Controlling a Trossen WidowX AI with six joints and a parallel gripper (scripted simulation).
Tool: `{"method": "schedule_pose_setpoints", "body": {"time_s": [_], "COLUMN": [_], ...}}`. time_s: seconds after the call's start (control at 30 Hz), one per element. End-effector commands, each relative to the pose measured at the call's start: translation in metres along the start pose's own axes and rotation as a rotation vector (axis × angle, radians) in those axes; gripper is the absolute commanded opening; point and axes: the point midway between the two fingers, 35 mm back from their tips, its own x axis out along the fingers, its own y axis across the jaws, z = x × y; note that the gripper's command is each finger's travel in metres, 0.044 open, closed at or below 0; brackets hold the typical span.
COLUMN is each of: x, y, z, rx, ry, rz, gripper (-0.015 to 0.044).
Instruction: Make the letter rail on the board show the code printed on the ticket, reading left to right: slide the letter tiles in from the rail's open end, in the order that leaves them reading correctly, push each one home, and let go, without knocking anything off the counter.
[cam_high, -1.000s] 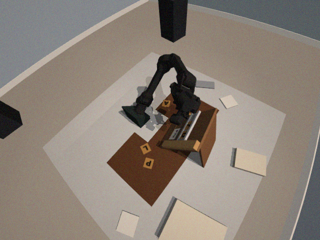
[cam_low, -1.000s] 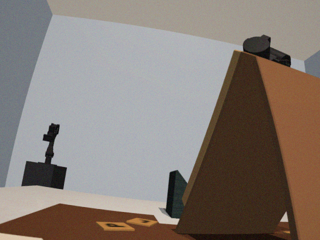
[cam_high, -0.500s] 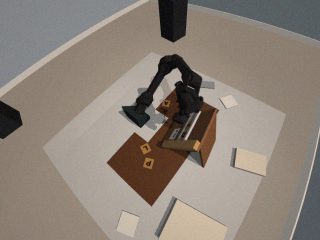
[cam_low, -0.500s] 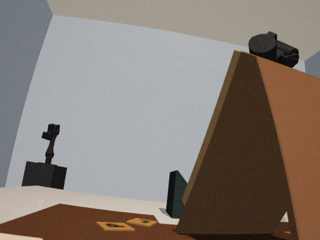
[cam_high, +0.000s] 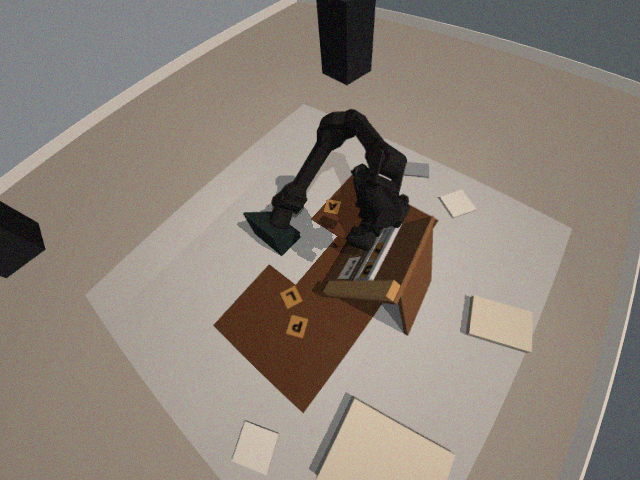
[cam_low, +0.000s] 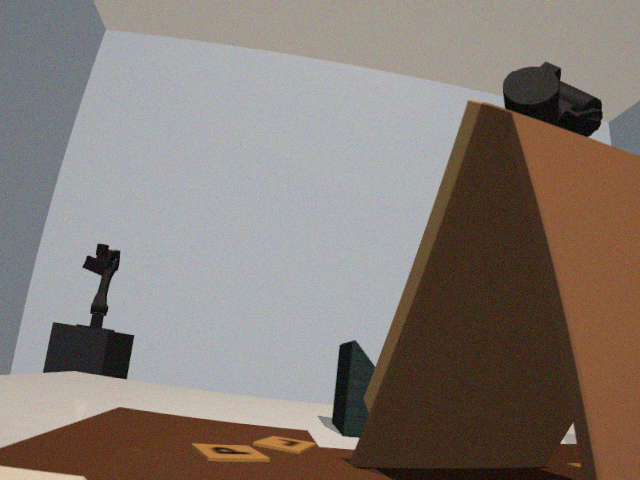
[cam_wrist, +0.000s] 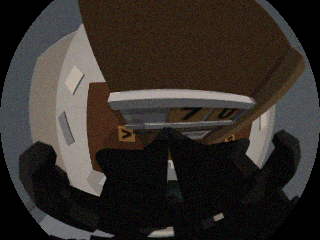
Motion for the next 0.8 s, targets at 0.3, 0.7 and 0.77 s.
{"method": "schedule_pose_setpoints", "body": {"time_s": [0.3,0.7,0.77], "x": [0.0055,0.0099,0.0107], "y": [0.0022,0.0031,0.0033], "z": [0.0052,0.0091,0.0098], "rx": [-0.002,-0.002,-0.002], "ry": [0.000,0.000,0.000], "rz": [0.000,0.000,0.000], "gripper": [0.0000,0.0000,0.0000]}}
